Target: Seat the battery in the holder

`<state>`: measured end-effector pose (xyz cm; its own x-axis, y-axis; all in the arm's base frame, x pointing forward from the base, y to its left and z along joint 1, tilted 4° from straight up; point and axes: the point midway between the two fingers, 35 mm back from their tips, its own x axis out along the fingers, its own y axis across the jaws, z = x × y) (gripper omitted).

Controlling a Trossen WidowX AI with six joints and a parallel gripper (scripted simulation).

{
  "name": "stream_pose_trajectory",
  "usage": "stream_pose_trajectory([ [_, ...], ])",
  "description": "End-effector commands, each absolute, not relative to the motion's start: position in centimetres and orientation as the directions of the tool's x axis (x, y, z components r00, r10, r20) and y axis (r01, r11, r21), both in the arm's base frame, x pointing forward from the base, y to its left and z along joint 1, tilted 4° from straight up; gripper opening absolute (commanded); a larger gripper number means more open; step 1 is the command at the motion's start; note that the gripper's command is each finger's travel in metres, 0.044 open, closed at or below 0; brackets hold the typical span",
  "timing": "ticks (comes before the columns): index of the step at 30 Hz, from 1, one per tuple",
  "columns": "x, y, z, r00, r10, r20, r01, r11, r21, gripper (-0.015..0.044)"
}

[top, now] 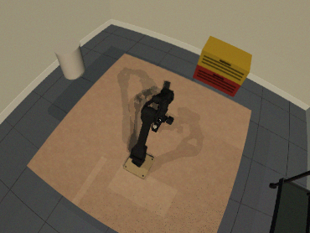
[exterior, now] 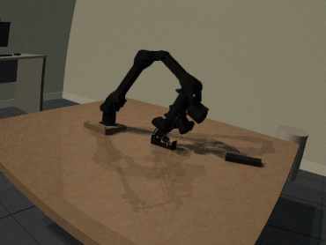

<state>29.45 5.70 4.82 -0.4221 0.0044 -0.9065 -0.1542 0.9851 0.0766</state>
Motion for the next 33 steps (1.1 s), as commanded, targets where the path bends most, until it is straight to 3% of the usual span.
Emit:
stream_pose_trajectory([
  [1, 29.6, 5.7, 4.5, -0.45, -0.006, -0.893, -0.161, 0.984, 0.075, 0.0088],
  [33, 31.2, 6.0, 4.1, -0.483, -0.01, -0.876, -0.16, 0.984, 0.077, 0.0088],
])
